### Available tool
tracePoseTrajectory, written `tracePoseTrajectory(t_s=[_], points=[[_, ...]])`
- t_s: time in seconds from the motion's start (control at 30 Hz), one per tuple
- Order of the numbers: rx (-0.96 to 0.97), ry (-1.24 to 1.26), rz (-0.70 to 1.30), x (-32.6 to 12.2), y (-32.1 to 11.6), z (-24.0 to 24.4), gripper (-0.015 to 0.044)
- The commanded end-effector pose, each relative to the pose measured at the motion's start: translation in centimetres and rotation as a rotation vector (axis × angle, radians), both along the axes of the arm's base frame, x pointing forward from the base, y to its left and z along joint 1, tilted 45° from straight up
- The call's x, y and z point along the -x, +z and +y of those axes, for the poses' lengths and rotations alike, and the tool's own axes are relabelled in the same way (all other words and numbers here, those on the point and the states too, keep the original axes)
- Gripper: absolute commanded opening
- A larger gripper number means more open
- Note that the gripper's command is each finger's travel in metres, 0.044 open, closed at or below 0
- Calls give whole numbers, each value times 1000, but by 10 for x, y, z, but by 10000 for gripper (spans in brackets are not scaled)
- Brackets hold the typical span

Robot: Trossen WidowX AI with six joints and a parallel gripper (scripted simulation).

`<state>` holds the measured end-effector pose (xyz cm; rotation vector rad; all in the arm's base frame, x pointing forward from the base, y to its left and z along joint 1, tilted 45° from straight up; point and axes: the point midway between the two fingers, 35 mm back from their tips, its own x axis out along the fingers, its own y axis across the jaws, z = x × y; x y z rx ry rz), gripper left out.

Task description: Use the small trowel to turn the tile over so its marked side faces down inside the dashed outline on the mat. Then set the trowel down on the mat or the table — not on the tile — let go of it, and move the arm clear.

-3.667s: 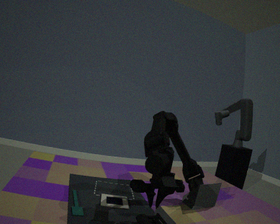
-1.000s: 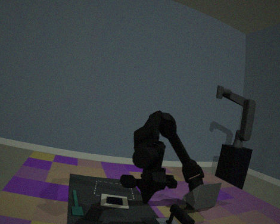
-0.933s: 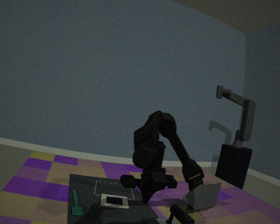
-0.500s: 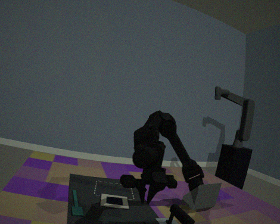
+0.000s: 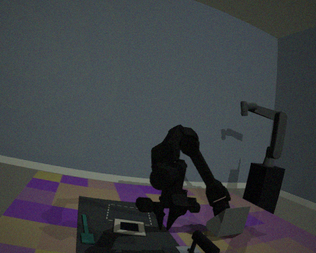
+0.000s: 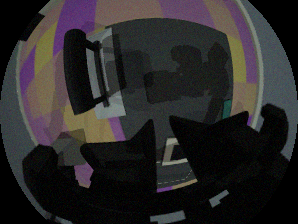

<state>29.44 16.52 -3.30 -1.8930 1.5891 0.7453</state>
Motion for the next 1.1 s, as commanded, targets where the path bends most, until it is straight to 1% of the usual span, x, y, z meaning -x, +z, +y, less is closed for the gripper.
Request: tracePoseTrajectory(t_s=[0.0, 0.1, 0.23, 0.63, 0.8, 0.87, 0.97, 1.0, 1.07], points=[[0, 0, 0, 0, 0, 0, 100], [0, 0, 0, 0, 0, 0, 100], [0, 0, 0, 0, 0, 0, 0], [0, 0, 0, 0, 0, 0, 0], [0, 0, 0, 0, 0, 0, 126], [-4, 1, 2, 8, -4, 7, 179], [-12, 4, 8, 46, -22, 36, 257], [-13, 4, 9, 60, -28, 44, 270], [-8, 3, 11, 90, -39, 59, 270]])
